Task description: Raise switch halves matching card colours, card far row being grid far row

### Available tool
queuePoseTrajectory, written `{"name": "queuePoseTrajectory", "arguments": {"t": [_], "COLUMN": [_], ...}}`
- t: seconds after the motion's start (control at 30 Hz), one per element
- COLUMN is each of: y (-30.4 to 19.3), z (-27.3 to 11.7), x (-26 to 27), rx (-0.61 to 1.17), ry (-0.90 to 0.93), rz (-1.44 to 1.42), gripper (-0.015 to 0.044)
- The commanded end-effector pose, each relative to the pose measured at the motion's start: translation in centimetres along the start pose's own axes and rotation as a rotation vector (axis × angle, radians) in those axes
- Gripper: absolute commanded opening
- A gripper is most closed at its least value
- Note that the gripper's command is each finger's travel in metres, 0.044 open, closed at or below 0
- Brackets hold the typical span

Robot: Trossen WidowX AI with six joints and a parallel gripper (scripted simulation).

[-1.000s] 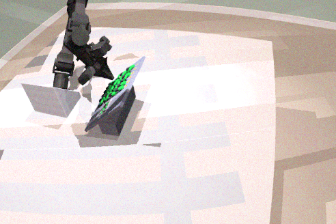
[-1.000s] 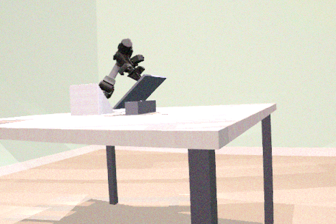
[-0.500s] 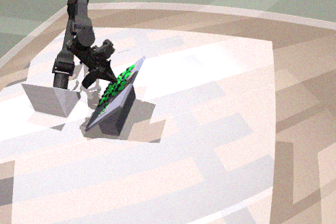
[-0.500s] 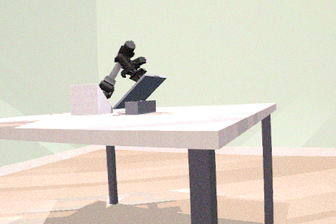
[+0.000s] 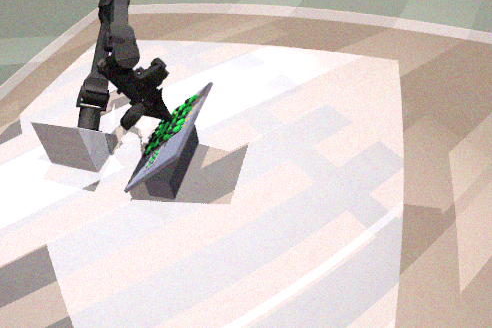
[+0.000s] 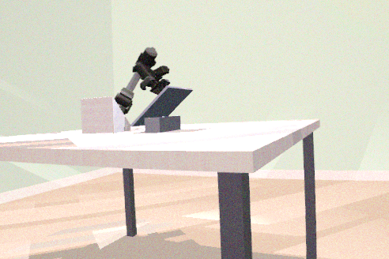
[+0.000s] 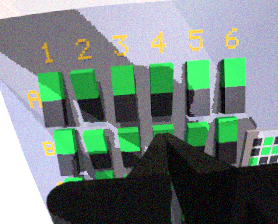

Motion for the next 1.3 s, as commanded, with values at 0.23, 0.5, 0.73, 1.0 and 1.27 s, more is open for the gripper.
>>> {"name": "queuePoseTrajectory", "arguments": {"t": [0.23, 0.5, 0.73, 1.0, 1.27], "y": [-0.02, -0.02, -0.01, -0.01, -0.01], "z": [0.12, 0.23, 0.32, 0.43, 0.54], "x": [-0.09, -0.09, -0.09, -0.09, -0.09], "rx": [0.001, 0.001, 0.001, 0.001, 0.001], "ry": [-0.005, -0.005, -0.004, -0.004, -0.004], "rz": [0.006, 0.006, 0.006, 0.006, 0.006], "gripper": [0.0000, 0.0000, 0.0000, 0.0000, 0.0000]}}
Point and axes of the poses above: the point midway between the two fingers, 35 mm back from their tips, its own z axis out along the fingers, its own x axis across the jaws, y = z × x, the point moved 1 cm from there along -z, back along the fingers, and after that the axes turned 6 degrees about z, right-handed, at the moved point
